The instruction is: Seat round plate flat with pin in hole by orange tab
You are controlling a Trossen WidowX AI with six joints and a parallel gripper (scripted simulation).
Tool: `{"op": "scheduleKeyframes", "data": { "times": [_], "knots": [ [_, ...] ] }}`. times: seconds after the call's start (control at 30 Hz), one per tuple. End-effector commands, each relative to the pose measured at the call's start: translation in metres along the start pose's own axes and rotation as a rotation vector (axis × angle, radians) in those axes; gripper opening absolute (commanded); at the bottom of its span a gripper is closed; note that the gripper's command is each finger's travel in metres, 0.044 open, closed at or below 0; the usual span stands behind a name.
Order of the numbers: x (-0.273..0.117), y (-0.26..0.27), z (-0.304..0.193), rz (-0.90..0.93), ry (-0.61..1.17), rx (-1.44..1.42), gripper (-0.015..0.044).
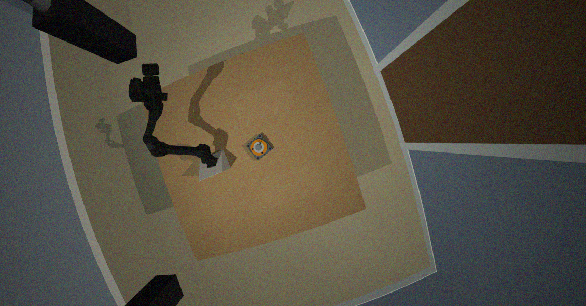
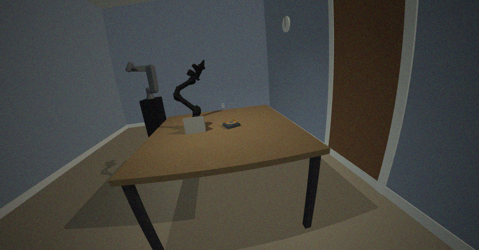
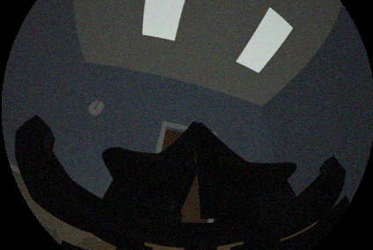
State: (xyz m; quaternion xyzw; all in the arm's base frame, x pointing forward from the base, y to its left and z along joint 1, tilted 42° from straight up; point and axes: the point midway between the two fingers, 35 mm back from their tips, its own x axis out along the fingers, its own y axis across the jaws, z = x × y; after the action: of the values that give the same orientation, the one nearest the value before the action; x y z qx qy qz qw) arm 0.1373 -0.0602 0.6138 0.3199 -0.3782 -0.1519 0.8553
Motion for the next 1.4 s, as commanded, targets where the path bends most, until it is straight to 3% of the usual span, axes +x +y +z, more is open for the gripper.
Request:
{"op": "scheduleKeyframes", "data": {
  "times": [0.0,0.43,0.8,1.03,1.2,1.37],
  "knots": [
    [0.013,0.002,-0.058,0.018,0.088,-0.153,0.0],
    [0.018,-0.029,-0.277,0.211,0.682,-0.672,0.0],
    [-0.058,-0.136,-0.43,0.335,1.394,-0.861,0.0],
    [-0.131,-0.204,-0.474,0.359,1.864,-0.764,0.0],
    [-0.214,-0.254,-0.483,0.299,2.342,-0.418,0.0],
    [-0.243,-0.267,-0.483,0.221,2.525,-0.15,0.0]
  ]
}}
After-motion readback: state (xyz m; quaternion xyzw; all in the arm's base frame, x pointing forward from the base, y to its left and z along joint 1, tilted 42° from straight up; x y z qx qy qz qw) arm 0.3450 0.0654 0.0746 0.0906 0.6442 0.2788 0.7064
